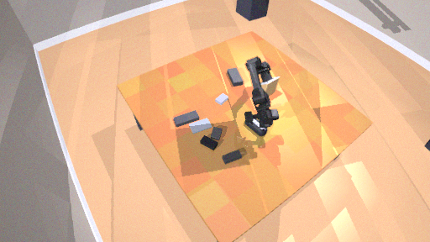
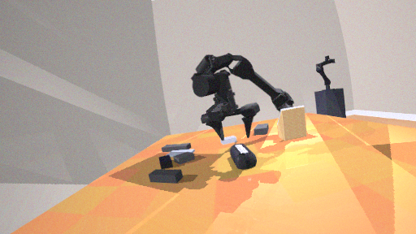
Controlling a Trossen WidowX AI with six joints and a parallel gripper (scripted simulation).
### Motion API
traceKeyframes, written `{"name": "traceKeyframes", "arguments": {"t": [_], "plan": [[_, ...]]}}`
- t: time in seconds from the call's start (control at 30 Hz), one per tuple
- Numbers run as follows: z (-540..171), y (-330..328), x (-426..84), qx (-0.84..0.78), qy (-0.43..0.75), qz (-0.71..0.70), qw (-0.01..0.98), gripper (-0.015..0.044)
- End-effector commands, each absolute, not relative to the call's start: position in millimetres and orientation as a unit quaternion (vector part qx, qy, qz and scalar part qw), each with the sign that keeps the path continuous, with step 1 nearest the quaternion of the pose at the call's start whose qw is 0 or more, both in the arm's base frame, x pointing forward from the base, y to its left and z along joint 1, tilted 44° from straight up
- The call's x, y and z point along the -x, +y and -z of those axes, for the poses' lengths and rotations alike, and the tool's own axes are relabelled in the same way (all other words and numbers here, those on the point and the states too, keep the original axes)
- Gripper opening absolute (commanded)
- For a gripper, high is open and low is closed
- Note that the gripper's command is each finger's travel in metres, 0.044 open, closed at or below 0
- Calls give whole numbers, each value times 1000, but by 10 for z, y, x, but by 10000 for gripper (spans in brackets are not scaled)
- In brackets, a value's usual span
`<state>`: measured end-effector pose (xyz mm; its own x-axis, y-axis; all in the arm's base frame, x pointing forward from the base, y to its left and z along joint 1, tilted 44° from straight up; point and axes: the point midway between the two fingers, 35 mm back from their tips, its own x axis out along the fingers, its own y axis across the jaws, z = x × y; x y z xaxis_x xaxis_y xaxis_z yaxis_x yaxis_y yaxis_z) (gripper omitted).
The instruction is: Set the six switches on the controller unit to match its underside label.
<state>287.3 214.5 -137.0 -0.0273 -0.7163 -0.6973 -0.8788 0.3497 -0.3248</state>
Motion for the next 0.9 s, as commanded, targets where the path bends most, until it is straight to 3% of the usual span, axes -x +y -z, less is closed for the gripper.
{"name": "traceKeyframes", "arguments": {"t": [0.0,0.43,0.87], "plan": [[1449,2156,-2773,346,678,191,620,440],[1511,2181,-2701,122,575,390,709,440],[1563,2199,-2635,-121,417,545,717,440]]}}
